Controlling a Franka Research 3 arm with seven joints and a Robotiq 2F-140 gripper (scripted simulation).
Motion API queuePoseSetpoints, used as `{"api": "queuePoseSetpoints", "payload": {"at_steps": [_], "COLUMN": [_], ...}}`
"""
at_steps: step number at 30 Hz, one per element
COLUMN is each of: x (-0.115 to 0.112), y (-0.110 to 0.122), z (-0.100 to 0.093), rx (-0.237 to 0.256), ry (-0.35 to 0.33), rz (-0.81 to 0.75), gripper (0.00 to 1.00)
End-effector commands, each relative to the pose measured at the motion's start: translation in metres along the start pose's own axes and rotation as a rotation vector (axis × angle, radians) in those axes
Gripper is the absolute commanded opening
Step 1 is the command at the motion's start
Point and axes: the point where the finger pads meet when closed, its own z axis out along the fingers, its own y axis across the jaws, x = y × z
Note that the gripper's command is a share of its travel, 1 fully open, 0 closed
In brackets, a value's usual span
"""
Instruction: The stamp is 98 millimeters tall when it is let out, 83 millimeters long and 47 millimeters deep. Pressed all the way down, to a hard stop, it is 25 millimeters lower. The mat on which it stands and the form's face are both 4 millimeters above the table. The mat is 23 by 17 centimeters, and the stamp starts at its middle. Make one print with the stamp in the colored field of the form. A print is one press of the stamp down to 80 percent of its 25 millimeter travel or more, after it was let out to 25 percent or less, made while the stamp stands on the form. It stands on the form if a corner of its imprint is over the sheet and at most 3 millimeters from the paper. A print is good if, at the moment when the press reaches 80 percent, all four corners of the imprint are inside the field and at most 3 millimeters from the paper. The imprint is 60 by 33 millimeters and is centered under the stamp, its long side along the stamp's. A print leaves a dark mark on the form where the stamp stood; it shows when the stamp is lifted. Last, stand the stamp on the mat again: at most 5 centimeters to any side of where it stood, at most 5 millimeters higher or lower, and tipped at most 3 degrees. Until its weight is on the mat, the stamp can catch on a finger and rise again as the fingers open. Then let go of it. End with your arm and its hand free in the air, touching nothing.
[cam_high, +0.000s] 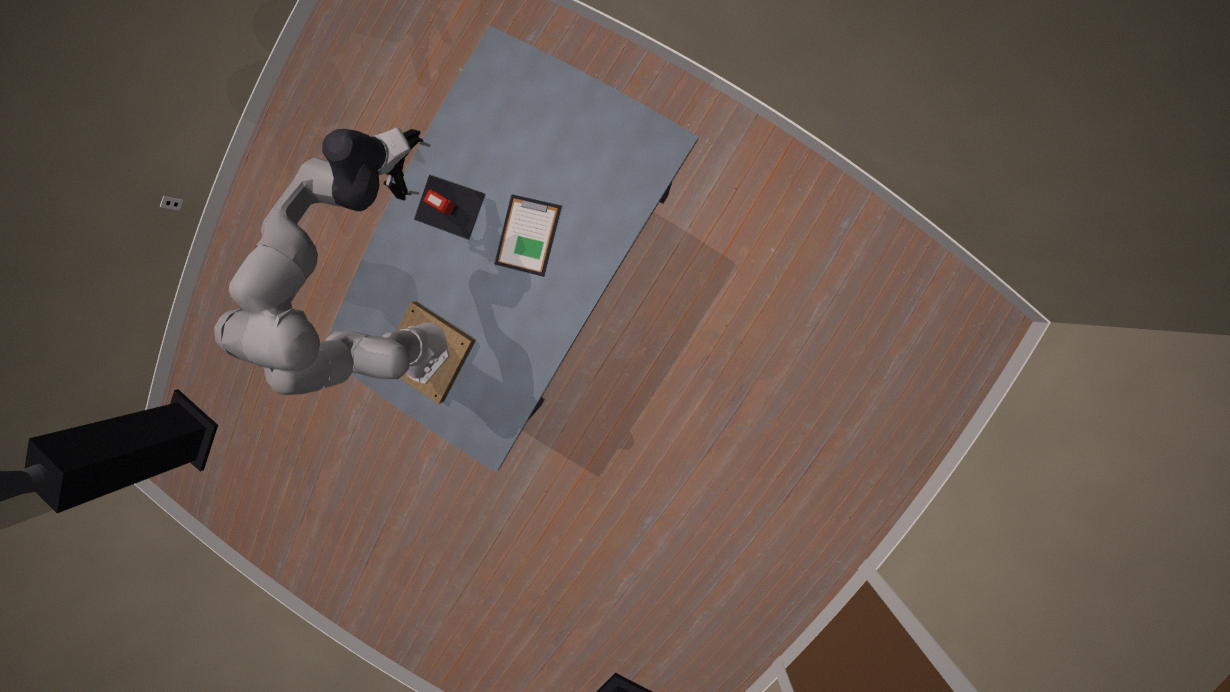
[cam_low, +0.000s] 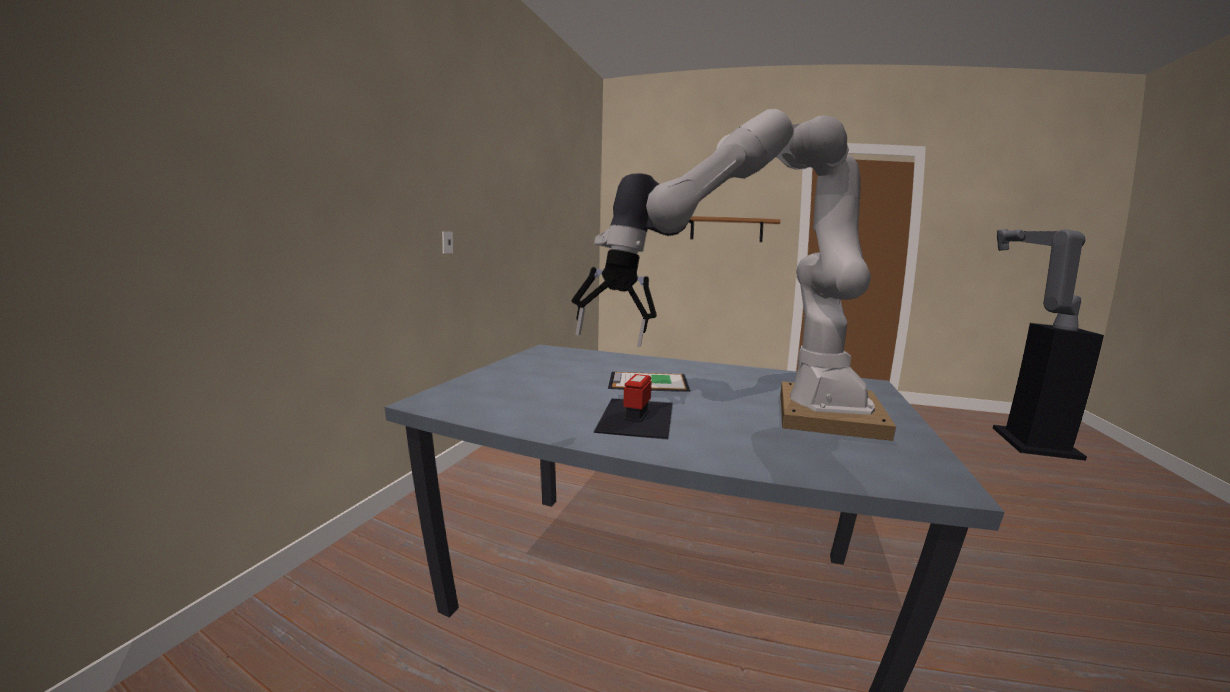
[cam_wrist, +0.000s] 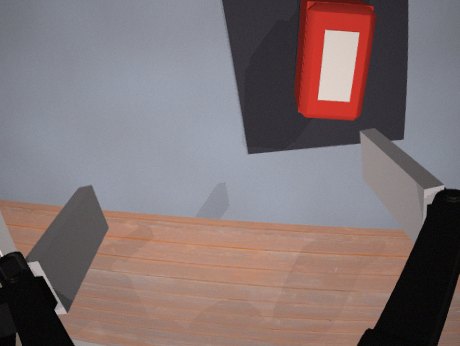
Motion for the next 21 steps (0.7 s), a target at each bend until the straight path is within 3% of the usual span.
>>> {"api": "queuePoseSetpoints", "payload": {"at_steps": [1, 4, 5, 8, 9, 21], "x": [0.006, 0.006, 0.015, 0.015, 0.021, 0.024], "y": [0.026, 0.026, 0.052, 0.052, 0.068, 0.077], "z": [0.008, 0.008, 0.018, 0.018, 0.023, 0.025], "rx": [-0.051, -0.051, -0.093, -0.093, -0.118, -0.130], "ry": [0.052, 0.052, 0.091, 0.091, 0.118, 0.131], "rz": [0.140, 0.140, 0.178, 0.178, 0.201, 0.213], "gripper": [1.00, 1.00, 1.00, 1.00, 1.00, 1.00]}}
